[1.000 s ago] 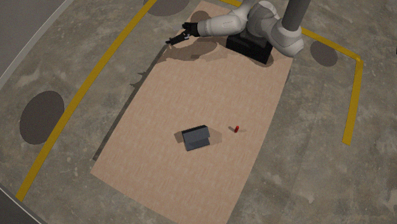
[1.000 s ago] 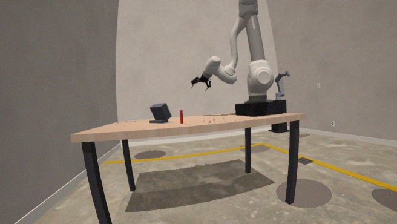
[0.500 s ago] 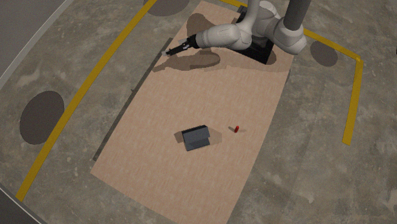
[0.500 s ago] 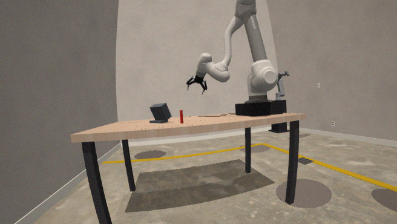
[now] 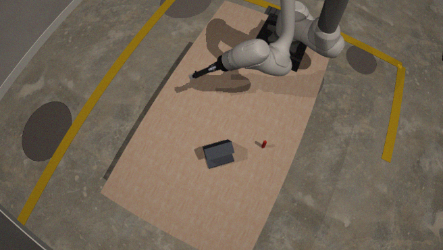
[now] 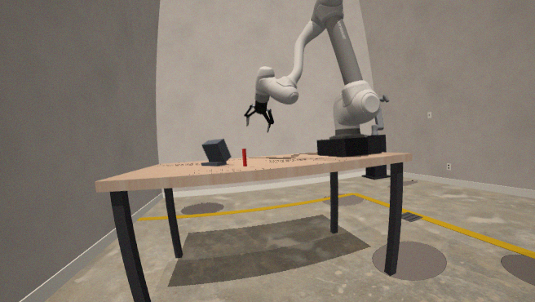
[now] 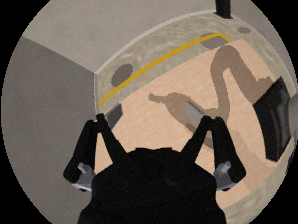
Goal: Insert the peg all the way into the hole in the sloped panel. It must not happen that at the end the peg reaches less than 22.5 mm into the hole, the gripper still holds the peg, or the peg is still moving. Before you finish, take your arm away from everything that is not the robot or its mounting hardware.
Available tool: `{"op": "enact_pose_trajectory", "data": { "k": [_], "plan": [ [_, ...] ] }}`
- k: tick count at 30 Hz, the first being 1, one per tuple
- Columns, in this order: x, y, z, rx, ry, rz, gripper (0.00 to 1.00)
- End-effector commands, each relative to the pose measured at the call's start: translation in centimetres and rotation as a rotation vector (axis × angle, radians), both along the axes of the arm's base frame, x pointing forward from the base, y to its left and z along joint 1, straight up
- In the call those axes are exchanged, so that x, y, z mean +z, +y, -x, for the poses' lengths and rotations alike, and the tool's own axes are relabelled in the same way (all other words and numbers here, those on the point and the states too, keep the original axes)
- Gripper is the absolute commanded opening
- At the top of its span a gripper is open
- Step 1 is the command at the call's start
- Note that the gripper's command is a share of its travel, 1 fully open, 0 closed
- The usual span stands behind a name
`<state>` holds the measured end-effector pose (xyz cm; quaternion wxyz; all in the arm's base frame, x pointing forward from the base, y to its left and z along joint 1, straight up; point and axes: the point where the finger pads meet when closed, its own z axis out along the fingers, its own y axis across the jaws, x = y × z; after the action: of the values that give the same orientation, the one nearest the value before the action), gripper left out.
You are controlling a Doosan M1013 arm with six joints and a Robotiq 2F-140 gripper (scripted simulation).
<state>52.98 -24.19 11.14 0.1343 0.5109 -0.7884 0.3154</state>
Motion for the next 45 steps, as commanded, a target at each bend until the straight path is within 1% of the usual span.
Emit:
{"op": "enact_pose_trajectory", "data": {
  "k": [1, 5, 7, 14, 22, 24, 31, 37, 39, 45],
  "plan": [
    [-0.9, 3.1, -2.0, 0.002, -0.001, -0.039, 1.0],
    [-2.1, 6.9, -3.3, -0.04, -0.012, -0.115, 1.0],
    [-2.1, 6.9, -3.3, -0.04, -0.012, -0.115, 1.0],
    [-3.9, 14.1, -5.7, -0.111, -0.023, -0.253, 1.0],
    [-5.6, 23.6, -8.0, -0.187, -0.024, -0.417, 1.0],
    [-5.6, 23.6, -8.0, -0.187, -0.024, -0.417, 1.0],
    [-6.5, 32.7, -9.8, -0.249, -0.012, -0.565, 1.0],
    [-6.8, 40.8, -10.9, -0.299, 0.006, -0.69, 1.0],
    [-6.8, 41.7, -11.0, -0.304, 0.009, -0.704, 1.0],
    [-6.9, 41.7, -11.0, -0.304, 0.009, -0.704, 1.0]
  ]
}}
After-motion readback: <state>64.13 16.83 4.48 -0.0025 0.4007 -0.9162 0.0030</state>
